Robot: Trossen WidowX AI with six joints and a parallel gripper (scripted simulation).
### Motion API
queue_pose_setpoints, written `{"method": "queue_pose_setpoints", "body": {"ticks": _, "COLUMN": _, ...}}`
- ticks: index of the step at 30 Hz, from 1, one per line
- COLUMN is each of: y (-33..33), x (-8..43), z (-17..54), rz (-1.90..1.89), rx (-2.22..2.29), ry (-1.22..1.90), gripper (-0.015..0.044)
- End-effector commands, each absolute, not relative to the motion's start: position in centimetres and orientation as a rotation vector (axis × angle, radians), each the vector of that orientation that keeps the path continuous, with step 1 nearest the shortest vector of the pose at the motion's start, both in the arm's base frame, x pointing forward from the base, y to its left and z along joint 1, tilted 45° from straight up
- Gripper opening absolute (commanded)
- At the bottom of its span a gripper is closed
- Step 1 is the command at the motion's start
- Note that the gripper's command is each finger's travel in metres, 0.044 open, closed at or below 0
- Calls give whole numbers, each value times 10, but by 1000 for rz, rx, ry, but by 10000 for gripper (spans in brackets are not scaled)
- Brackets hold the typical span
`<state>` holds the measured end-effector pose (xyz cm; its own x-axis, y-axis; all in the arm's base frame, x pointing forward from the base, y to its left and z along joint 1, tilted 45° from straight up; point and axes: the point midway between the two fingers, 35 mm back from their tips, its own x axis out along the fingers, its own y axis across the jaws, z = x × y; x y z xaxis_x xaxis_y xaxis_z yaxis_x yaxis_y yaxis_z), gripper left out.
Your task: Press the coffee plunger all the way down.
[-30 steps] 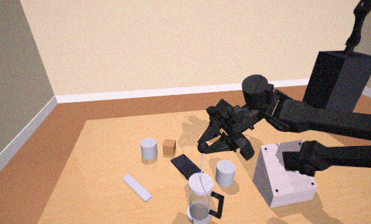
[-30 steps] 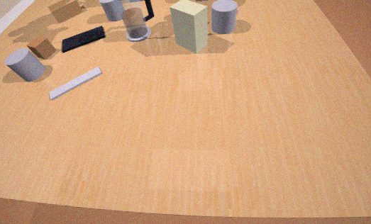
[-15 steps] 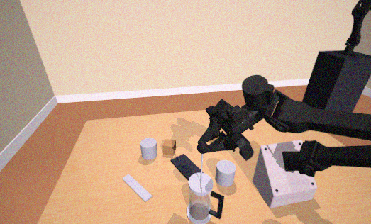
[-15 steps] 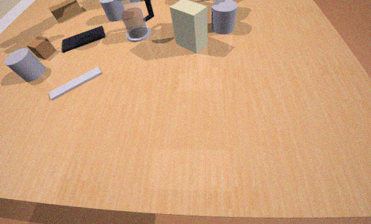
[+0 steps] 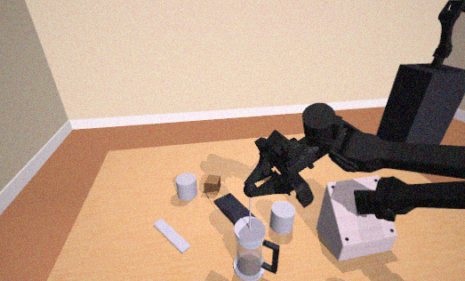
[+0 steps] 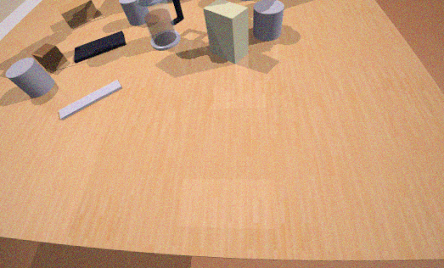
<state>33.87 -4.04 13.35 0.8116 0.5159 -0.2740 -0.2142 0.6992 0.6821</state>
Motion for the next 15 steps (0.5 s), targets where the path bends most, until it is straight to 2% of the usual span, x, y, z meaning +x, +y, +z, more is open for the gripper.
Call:
{"method": "queue_pose_setpoints", "body": {"ticks": 1, "y": -30, "x": 337, "z": 115, "rz": 422, "rx": 694, "ry": 510, "gripper": 125}}
{"method": "queue_pose_setpoints", "body": {"ticks": 15, "y": -15, "x": 339, "z": 98, "rz": 421, "rx": 693, "ry": 512, "gripper": 125}}
